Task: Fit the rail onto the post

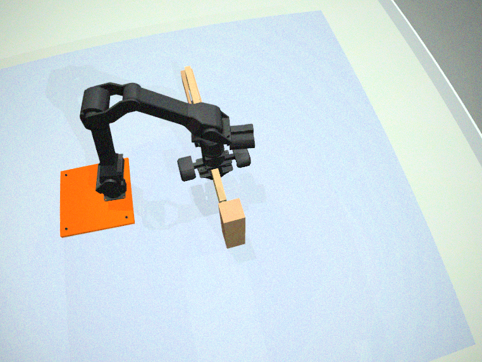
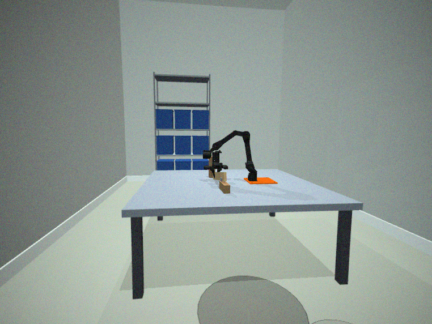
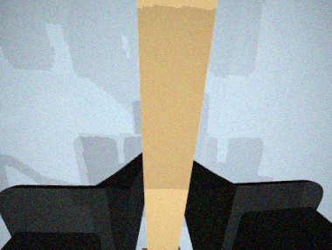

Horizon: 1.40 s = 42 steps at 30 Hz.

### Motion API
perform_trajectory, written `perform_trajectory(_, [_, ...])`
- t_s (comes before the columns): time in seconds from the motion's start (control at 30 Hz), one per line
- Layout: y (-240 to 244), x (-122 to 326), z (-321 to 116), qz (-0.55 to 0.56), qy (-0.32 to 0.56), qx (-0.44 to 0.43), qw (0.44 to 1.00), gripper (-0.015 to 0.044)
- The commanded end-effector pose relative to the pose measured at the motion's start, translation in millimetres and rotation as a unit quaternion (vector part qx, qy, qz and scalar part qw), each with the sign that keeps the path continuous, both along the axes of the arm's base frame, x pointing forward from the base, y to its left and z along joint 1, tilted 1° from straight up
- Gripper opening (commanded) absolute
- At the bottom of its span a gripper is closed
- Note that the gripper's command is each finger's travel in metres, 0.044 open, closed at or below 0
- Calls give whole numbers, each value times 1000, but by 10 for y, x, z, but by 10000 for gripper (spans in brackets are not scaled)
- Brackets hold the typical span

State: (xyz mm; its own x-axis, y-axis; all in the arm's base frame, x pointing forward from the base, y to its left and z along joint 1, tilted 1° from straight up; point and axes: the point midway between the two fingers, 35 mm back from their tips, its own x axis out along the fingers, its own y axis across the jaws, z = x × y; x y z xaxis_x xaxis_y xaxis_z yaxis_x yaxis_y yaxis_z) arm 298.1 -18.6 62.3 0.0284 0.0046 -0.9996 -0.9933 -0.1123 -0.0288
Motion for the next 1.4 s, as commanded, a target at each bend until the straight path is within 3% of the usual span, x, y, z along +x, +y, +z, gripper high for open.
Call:
perform_trajectory(0.0, [8,16,48,2,-3,2,1000,0])
perform_trajectory(1.37, [11,53,256,2,-3,2,1000,0])
